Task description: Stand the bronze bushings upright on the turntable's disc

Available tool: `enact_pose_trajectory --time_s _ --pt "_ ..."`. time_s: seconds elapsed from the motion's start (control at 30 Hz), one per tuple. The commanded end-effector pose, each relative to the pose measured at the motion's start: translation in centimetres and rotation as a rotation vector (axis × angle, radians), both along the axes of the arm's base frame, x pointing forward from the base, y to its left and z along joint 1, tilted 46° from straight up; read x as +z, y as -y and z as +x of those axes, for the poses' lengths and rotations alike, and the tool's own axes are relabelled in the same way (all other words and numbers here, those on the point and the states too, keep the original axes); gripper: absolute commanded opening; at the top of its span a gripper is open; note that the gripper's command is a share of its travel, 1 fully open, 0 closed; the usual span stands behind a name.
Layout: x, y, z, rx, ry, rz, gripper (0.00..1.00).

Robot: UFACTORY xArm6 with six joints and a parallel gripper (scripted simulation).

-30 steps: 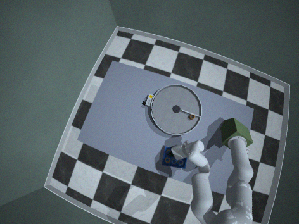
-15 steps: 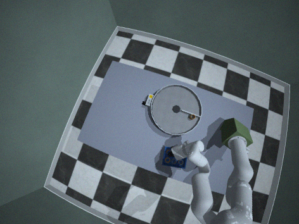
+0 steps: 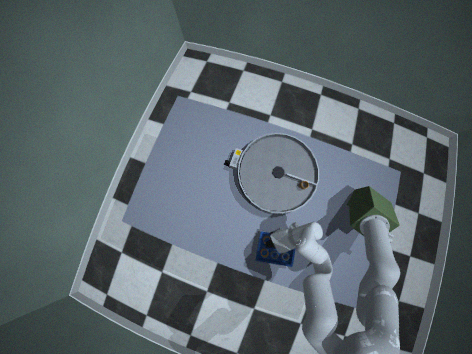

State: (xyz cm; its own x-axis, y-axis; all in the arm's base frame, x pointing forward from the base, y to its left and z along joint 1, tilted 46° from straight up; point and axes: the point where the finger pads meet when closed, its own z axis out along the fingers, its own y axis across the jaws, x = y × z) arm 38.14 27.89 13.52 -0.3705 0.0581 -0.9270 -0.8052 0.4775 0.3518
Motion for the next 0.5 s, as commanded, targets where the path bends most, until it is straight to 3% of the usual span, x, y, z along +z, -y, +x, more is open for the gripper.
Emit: enact_pose_trajectory --time_s 0.0,0.47 --pt "0.7 0.6 0.0 -0.001 0.002 0.001 0.00" --pt "4.2 4.2 -0.7 -0.001 0.002 0.001 0.00"
